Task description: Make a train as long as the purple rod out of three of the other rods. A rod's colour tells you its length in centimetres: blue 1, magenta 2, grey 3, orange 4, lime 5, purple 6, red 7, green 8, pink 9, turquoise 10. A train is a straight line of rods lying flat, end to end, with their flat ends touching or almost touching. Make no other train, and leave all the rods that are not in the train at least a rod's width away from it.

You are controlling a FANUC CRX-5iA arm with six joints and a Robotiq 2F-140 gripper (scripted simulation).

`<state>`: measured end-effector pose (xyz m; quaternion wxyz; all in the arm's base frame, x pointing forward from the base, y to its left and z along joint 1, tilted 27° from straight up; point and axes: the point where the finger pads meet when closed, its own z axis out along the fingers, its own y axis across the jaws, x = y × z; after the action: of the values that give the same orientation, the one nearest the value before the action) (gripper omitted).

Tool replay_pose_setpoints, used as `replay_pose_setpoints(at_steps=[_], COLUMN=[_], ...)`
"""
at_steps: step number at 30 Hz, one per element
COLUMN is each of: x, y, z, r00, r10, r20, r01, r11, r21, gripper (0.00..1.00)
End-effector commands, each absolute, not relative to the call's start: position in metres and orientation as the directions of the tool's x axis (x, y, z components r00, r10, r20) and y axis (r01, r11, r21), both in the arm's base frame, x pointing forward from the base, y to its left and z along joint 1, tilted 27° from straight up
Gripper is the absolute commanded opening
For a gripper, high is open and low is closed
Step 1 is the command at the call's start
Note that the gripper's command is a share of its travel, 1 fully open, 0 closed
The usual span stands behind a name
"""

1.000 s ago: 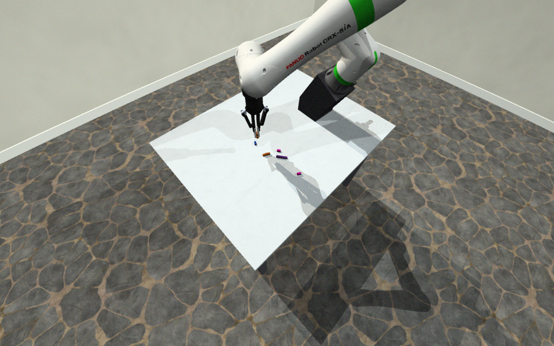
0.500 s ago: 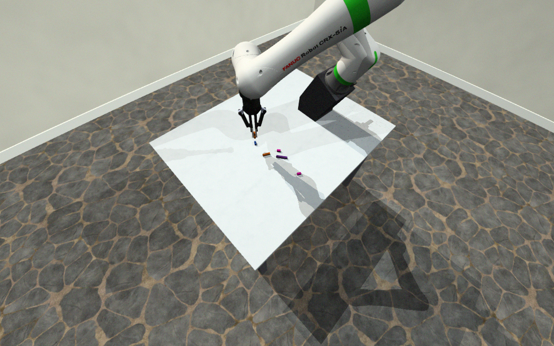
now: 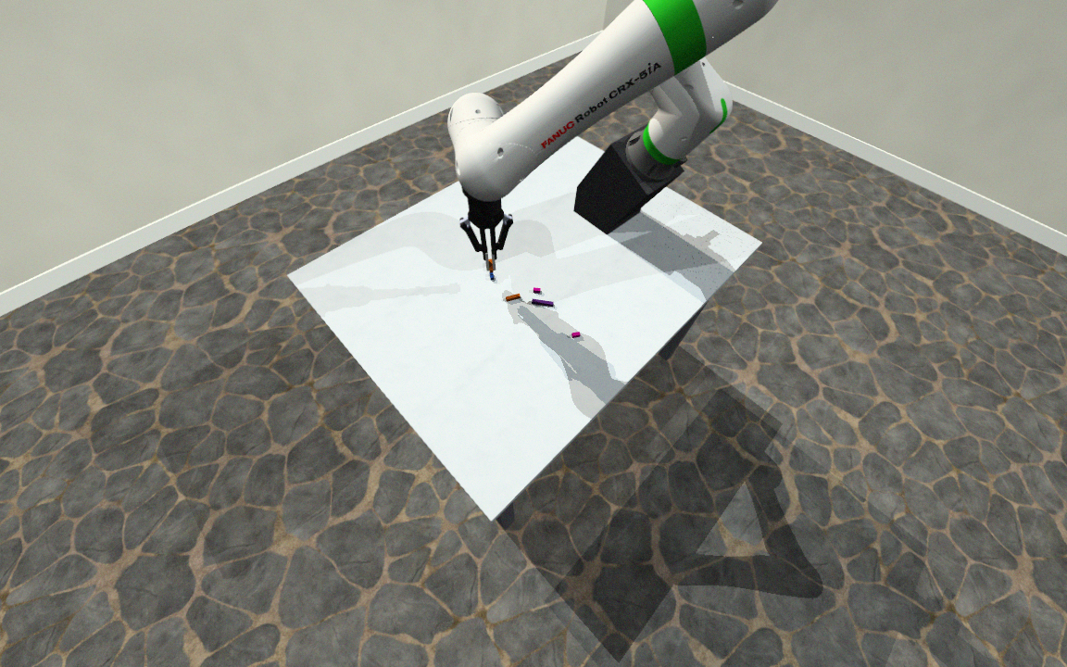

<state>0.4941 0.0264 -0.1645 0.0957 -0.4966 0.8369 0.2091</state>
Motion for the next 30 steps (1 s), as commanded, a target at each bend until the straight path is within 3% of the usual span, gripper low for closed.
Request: replay_pose_setpoints(at_steps=[1, 30], x=[0.494, 0.492], y=[0.031, 0.056], z=[-0.174, -0.224], r00=[-0.488, -0.488], r10=[-0.791, -0.791], r20=[-0.368, -0.368], r01=[-0.871, -0.871], r11=[0.419, 0.419], r21=[0.255, 0.255], gripper=[0.03, 0.03])
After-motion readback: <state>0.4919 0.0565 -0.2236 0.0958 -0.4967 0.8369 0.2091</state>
